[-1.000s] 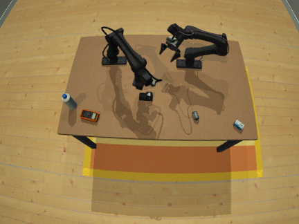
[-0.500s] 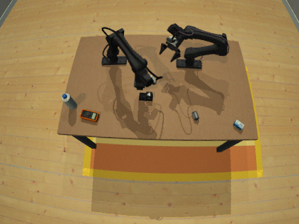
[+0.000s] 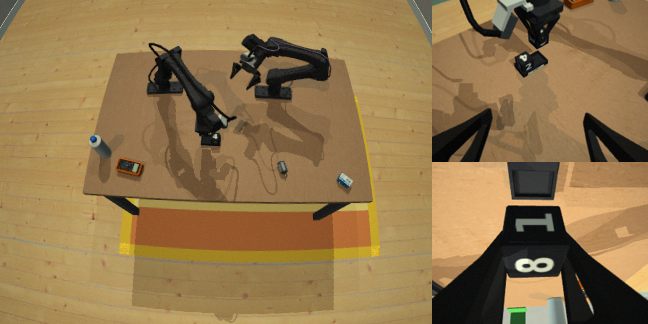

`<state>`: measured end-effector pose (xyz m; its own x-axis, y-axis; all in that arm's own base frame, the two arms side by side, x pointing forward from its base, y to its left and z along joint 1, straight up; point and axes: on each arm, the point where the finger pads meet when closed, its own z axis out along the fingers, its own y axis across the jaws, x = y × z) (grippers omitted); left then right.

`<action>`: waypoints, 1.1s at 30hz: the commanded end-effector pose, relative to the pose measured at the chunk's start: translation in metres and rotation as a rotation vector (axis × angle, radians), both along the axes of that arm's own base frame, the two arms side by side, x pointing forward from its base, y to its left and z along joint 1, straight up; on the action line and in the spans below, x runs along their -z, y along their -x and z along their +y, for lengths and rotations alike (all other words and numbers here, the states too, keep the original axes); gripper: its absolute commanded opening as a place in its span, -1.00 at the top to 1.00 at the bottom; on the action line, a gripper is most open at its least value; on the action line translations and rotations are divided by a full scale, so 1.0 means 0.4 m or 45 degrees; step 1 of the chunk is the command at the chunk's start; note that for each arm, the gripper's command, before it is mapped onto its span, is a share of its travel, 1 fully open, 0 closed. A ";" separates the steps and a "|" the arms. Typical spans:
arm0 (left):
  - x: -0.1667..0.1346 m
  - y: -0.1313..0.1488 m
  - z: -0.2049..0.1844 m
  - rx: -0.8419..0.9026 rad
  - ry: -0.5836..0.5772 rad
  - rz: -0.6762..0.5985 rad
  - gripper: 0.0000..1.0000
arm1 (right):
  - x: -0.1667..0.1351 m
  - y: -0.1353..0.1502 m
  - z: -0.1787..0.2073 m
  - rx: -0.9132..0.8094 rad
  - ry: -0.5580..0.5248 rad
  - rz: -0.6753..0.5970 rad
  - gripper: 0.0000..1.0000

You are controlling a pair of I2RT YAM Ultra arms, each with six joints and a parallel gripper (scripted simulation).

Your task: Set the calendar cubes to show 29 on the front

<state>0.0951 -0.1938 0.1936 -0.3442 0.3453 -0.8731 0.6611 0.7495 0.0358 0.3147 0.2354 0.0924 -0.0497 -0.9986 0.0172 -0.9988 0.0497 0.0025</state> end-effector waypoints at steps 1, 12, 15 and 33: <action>-0.032 -0.004 -0.004 -0.019 0.034 -0.020 -1.00 | -0.031 -0.017 -0.002 0.005 -0.019 -0.038 0.29; -0.032 -0.004 -0.004 -0.019 0.034 -0.020 -1.00 | 0.036 -0.026 0.005 0.005 -0.030 -0.052 0.29; -0.032 -0.004 -0.004 -0.019 0.034 -0.020 -1.00 | 0.046 -0.026 0.005 0.005 -0.028 -0.049 0.29; -0.032 -0.004 -0.004 -0.019 0.034 -0.020 -1.00 | 0.091 -0.014 -0.004 0.005 -0.013 -0.029 0.29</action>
<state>0.0951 -0.1938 0.1936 -0.3442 0.3453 -0.8731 0.6611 0.7495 0.0358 0.3121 0.2334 0.0490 -0.0495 -0.9985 0.0254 -0.9987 0.0498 0.0124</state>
